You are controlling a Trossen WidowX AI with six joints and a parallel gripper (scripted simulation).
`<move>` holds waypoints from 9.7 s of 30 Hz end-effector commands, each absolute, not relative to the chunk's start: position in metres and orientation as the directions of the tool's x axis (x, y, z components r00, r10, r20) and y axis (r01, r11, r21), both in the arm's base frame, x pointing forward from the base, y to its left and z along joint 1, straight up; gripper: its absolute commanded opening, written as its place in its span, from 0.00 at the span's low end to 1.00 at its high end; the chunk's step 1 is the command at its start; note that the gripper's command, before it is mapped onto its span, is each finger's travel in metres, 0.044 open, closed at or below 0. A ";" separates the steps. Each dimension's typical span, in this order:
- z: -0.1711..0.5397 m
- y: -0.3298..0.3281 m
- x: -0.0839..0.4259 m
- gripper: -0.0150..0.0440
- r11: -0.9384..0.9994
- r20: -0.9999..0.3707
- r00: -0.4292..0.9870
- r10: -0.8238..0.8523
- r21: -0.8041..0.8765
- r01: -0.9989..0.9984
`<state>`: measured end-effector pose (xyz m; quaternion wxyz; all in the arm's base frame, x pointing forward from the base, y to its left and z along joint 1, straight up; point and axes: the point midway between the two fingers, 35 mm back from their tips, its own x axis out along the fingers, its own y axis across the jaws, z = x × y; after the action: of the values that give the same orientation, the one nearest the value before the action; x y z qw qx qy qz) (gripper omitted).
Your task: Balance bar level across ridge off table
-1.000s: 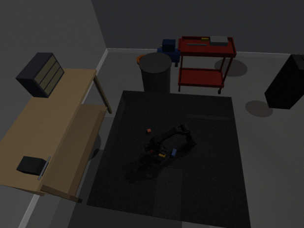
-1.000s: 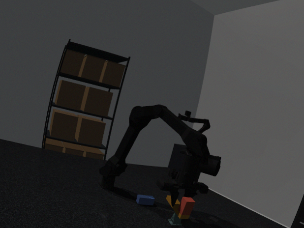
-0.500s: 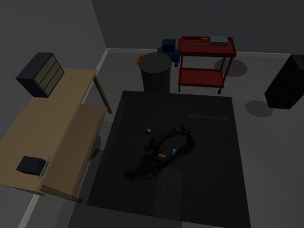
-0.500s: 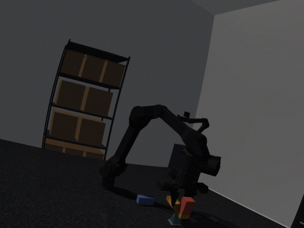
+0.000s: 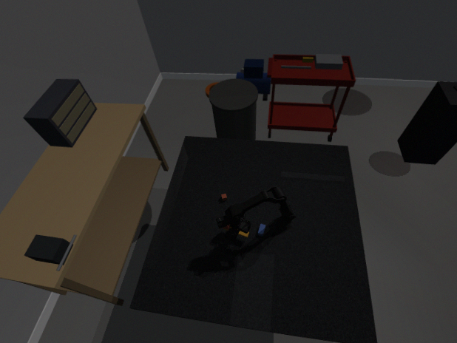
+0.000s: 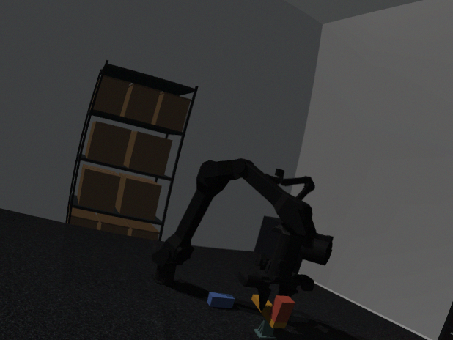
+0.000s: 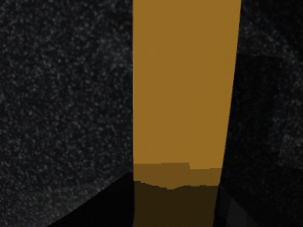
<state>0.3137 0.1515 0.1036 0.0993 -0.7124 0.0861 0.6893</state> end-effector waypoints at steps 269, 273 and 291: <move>0.167 0.153 0.316 1.00 -0.966 -0.999 0.035 0.014 -0.023 -0.258; 0.203 0.150 0.310 1.00 -0.966 -0.999 0.034 0.014 -0.022 -0.258; 0.205 0.150 0.310 1.00 -0.966 -0.999 0.034 0.014 -0.022 -0.258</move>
<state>0.3103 0.1505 0.2047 0.0992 -0.7130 0.0851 0.6889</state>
